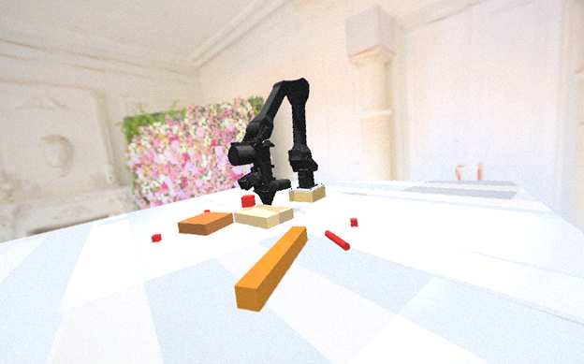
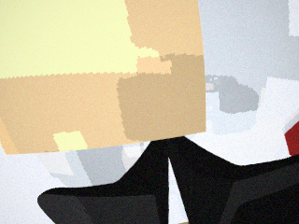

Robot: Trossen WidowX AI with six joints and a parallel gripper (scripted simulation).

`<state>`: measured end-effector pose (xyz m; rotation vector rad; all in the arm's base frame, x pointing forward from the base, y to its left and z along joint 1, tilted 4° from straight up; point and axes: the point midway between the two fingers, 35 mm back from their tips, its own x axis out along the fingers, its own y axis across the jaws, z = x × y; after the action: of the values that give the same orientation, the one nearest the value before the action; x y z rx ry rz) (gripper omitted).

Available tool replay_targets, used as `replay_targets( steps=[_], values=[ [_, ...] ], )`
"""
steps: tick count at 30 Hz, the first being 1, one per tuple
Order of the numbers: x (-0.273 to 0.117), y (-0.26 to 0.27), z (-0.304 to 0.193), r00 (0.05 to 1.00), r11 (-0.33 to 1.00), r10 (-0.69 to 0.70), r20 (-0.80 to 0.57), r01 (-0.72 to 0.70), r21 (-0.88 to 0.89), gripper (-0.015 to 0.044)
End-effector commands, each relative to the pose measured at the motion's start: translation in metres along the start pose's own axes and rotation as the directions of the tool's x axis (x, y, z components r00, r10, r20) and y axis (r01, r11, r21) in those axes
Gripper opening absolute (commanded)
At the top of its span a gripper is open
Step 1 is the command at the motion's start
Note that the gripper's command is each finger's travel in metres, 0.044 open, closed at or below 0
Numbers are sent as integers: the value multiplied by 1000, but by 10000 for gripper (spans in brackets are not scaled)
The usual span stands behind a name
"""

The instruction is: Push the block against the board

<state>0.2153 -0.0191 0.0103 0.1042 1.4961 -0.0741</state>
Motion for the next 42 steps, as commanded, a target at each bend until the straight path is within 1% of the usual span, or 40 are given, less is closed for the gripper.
replay_targets(
  steps=[1, 42],
  values=[
    [-1, 0, 7, 1000, 1000, -1, 9, 1, -3, 0],
    [-2, 2, 39, 1000, 1000, -1, 12, 1, -3, 0]
  ],
)
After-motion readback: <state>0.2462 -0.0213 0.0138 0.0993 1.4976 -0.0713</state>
